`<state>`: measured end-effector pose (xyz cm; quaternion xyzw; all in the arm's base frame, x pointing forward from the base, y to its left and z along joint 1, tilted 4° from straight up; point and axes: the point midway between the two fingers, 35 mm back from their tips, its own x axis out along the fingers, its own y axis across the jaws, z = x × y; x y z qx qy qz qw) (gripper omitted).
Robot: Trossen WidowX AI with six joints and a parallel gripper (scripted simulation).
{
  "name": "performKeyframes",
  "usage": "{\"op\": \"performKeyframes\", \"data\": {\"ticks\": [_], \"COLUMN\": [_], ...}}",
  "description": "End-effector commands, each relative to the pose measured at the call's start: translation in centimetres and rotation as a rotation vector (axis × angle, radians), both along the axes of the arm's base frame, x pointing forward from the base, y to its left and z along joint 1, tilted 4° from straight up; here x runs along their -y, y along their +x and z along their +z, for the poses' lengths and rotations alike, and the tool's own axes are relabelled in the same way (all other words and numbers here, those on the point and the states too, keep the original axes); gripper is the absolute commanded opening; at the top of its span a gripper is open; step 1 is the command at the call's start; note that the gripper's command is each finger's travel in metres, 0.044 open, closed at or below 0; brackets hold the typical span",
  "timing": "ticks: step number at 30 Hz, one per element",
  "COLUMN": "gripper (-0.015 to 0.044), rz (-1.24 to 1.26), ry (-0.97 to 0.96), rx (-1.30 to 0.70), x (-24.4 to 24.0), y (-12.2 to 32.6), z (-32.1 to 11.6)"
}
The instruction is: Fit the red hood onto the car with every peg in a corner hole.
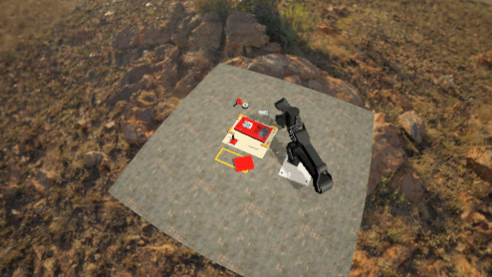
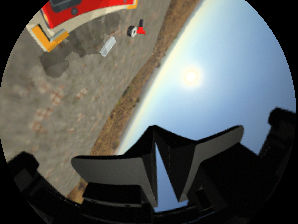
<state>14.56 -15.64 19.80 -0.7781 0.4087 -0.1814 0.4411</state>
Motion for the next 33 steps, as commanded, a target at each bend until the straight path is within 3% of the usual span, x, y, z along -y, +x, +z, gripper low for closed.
{"op": "performKeyframes", "data": {"ticks": [1,9,17,25,33], "gripper": [0.0026,0.0236,0.044,0.044,0.044], "rz": [0.007,0.255,0.303,0.097,-0.209], "ry": [0.01,0.498,1.005,1.35,1.427], "rx": [0.002,0.02,-0.124,-0.376,-0.56], "x": [-0.1,-5.5,-13.8,-23.5,-31.1], "y": [0.1,6.0,10.0,10.5,7.7], "z": [0.0,-0.9,-2.4,-4.6,-6.6]}}
